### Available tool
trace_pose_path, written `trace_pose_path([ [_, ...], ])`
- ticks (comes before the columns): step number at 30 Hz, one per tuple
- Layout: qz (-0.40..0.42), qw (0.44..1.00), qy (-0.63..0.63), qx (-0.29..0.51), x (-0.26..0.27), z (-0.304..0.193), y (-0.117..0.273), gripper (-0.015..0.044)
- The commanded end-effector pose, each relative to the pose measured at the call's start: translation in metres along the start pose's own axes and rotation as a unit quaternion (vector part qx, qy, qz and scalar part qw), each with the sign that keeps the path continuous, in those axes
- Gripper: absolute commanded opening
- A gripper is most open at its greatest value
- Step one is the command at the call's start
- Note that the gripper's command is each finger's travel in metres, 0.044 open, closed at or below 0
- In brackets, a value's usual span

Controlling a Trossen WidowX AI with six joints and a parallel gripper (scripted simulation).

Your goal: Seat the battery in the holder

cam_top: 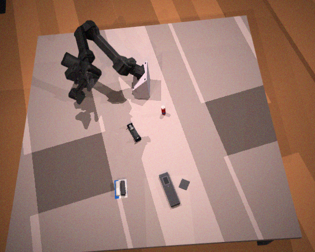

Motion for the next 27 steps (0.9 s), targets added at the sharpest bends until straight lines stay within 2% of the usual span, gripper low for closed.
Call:
trace_pose_path([
  [1, 0.002, 1.0, -0.004, 0.006, 0.001, -0.002, -0.002, 0.0374],
  [3, 0.014, 0.998, -0.033, 0.052, 0.01, -0.018, -0.014, 0.0321],
  [9, 0.038, 0.955, -0.129, 0.263, 0.06, -0.093, -0.051, 0.0164],
  [15, 0.019, 0.877, -0.161, 0.452, 0.117, -0.168, -0.053, 0.0006],
  [21, -0.046, 0.785, -0.131, 0.603, 0.164, -0.237, -0.029, 0.0],
  [27, -0.152, 0.696, -0.049, 0.7, 0.189, -0.293, 0.008, 0.0],
])
Point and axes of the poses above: the point midway between the two fingers, 35 mm back from their tips, its own y axis back along the fingers, its own x axis across the jaws, z = x × y, the point moved 5 cm from there along y, back along the fingers, and after that the axes turned 15 degrees about y, right-handed, at the moved point
